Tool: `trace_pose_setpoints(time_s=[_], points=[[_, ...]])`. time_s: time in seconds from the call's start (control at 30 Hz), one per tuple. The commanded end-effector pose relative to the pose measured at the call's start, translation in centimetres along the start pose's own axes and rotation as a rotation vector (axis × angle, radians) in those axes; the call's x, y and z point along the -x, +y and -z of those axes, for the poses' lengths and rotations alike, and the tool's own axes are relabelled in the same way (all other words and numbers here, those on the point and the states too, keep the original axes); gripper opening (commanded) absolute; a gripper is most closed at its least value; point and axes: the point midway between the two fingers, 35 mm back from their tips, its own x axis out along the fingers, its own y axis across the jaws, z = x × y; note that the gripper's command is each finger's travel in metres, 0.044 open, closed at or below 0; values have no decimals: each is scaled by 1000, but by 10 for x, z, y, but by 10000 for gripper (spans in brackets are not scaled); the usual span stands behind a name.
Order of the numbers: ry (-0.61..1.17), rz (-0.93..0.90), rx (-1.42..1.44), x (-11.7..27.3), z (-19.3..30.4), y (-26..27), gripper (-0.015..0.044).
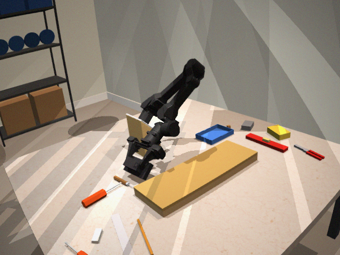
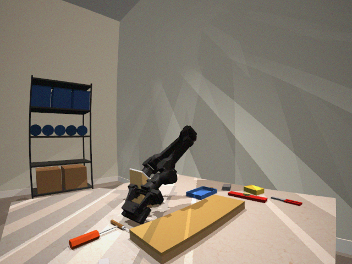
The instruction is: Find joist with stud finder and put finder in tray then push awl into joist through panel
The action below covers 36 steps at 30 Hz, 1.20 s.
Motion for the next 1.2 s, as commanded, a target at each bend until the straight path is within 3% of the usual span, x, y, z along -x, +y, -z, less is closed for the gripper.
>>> trace_pose_setpoints(time_s=[0.0,0.43,0.9,1.17], points=[[9,-5,-3,-3,-4,1,0],[1,-6,-2,-8,-17,2,0],[-11,-2,2,-6,-23,1,368],[-11,-2,2,-4,-25,1,378]])
